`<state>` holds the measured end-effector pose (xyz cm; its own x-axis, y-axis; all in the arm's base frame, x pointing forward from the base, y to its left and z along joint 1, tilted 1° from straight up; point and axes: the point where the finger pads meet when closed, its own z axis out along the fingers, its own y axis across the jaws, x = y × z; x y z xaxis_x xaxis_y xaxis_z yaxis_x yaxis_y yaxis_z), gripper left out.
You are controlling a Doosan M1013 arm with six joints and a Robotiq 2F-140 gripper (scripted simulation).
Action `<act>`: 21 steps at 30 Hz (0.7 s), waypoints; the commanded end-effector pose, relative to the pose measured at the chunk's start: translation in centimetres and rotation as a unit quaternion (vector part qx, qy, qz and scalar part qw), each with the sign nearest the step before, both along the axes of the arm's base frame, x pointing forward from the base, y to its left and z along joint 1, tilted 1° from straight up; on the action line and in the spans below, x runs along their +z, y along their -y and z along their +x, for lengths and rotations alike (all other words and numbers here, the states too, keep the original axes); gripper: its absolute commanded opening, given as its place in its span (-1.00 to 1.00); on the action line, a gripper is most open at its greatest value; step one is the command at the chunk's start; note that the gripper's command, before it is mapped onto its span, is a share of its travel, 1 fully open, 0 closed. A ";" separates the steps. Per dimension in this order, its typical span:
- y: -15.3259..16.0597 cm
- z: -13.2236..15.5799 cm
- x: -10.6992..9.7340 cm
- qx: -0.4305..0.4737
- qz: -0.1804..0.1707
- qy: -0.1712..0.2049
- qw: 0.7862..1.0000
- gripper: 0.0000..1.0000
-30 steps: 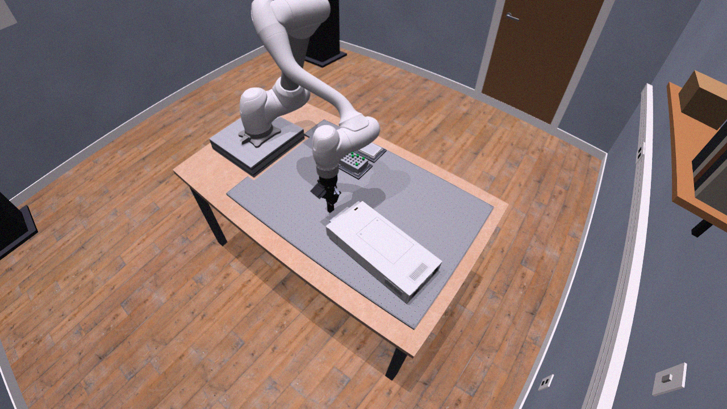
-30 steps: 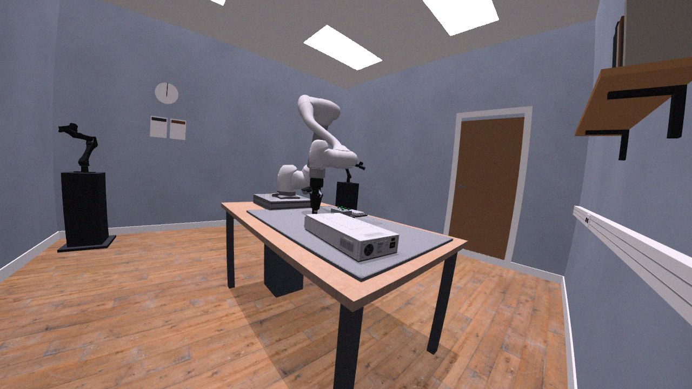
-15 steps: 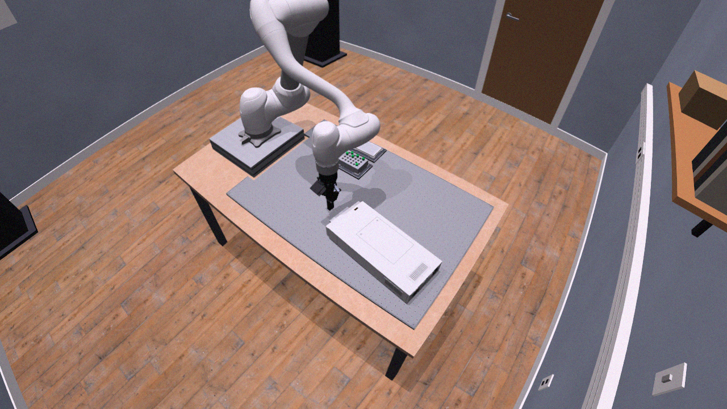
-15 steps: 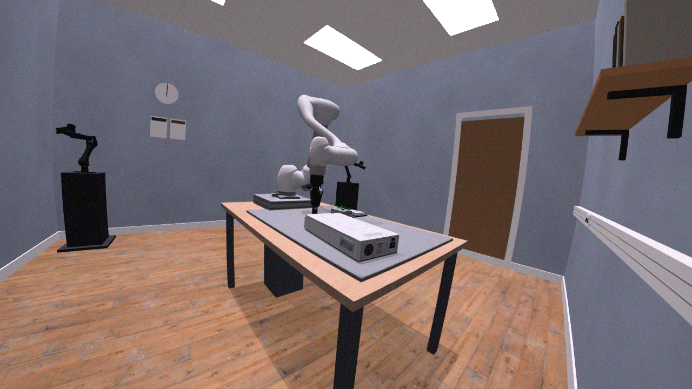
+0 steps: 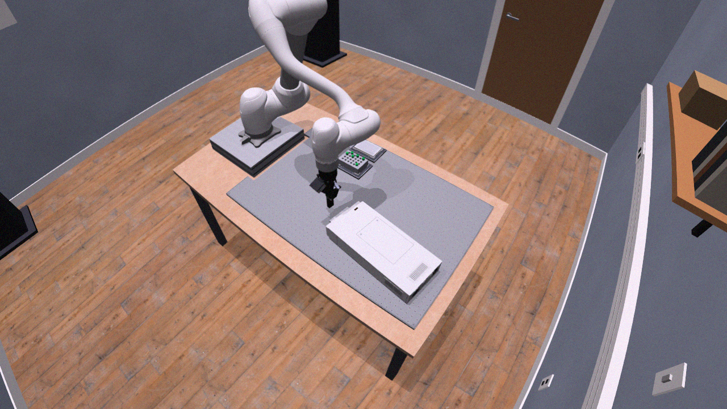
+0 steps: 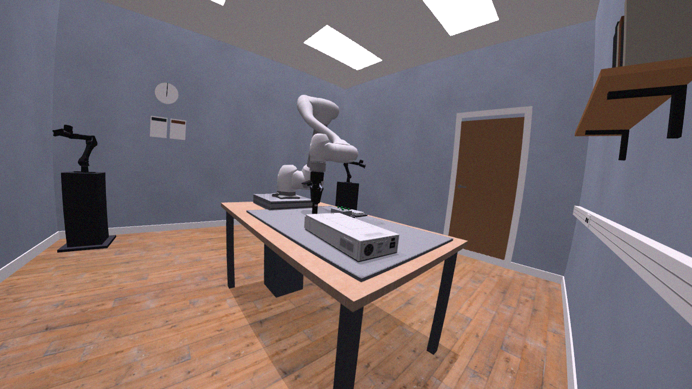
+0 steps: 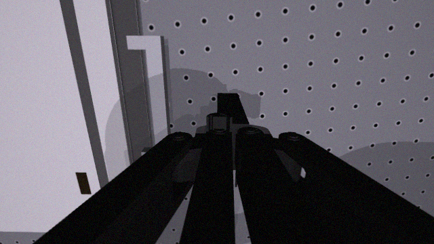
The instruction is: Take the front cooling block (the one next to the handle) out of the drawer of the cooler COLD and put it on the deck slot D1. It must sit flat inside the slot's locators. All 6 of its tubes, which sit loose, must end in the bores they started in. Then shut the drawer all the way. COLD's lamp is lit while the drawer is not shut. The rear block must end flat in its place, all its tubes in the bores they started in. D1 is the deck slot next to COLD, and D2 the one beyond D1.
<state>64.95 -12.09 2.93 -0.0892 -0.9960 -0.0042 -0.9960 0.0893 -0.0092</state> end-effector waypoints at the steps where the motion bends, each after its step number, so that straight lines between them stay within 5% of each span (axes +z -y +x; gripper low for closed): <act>1: 0.0 0.0 0.5 0.000 0.000 0.001 1.000 -0.80; 21: 0.0 0.0 2.9 0.000 0.000 0.001 1.000 -0.80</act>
<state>64.93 -12.10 5.46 -0.0892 -0.9960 -0.0042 -0.9960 0.0893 -0.0092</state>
